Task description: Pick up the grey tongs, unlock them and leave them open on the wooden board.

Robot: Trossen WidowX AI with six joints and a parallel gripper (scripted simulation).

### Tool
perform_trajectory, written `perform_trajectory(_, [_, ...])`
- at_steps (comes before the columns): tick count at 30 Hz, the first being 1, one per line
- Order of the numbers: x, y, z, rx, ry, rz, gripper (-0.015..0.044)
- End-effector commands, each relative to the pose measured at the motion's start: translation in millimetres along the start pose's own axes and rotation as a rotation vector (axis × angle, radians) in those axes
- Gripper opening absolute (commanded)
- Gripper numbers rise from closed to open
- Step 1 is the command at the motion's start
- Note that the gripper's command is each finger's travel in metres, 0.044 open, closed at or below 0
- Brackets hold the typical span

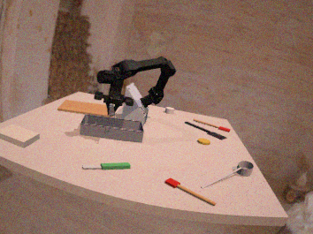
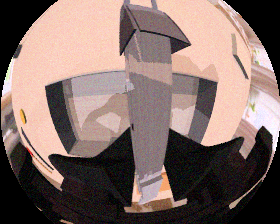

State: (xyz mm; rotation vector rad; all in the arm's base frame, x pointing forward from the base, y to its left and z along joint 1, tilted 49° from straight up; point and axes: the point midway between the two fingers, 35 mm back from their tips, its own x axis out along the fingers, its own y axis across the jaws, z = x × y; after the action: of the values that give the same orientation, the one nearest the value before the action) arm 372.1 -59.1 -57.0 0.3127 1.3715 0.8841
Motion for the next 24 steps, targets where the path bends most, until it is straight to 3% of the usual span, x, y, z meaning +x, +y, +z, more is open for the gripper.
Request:
perform_trajectory(1, [-5.0,-1.1,2.9,-0.005,-0.026,0.053,-0.0150])
perform_trajectory(12, [-3.9,-3.5,-1.7,0.020,-0.020,0.067,-0.0150])
perform_trajectory(24, [-28.4,-70.4,-56.5,0.316,-0.010,0.039,-0.0150])
